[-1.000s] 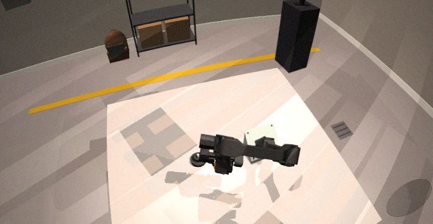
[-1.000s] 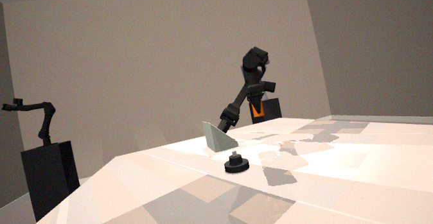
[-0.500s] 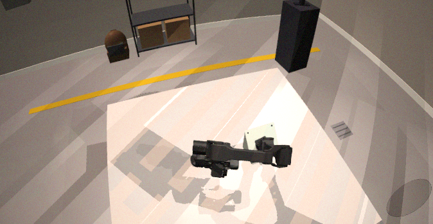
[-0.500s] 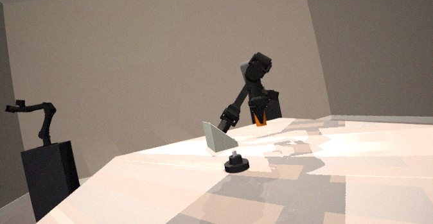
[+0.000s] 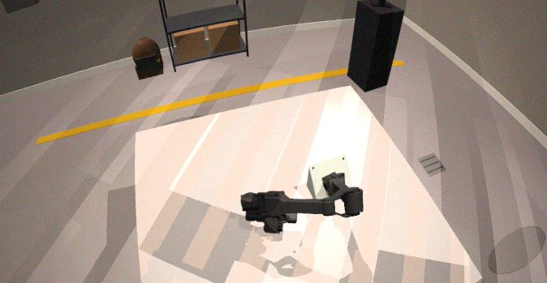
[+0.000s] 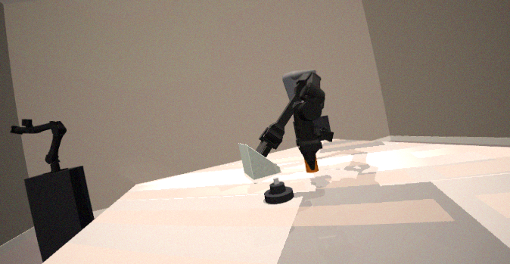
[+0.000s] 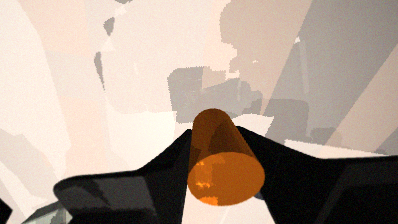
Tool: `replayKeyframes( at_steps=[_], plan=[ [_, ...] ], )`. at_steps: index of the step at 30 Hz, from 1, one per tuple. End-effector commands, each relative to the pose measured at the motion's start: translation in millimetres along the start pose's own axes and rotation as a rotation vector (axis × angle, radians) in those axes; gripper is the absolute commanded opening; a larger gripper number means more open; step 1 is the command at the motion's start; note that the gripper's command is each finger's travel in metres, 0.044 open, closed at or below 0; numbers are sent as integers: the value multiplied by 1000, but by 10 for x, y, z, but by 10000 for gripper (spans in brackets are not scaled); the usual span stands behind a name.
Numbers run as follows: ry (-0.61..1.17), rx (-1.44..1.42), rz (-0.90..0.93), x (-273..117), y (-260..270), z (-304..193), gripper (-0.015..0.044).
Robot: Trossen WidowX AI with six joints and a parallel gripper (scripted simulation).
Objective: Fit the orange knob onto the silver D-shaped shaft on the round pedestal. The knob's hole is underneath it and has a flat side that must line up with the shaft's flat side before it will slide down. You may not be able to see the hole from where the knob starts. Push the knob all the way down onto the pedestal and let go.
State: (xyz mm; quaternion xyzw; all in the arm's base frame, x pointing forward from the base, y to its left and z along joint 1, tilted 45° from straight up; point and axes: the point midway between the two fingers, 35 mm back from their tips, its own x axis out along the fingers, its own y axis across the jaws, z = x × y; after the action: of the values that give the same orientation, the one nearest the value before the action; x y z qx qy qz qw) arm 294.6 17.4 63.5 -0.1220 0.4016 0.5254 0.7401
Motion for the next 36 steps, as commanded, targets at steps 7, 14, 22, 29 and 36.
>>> replayKeyframes(
  at_steps=[7,14,22,29,36],
  plan=[
    [-11,3,17,348,-1,-4,0],
    [-5,-2,18,340,9,-13,79],
    [-5,-2,18,340,9,-13,240],
    [-5,-2,18,340,9,-13,240],
    [-5,-2,18,340,9,-13,240]
  ],
)
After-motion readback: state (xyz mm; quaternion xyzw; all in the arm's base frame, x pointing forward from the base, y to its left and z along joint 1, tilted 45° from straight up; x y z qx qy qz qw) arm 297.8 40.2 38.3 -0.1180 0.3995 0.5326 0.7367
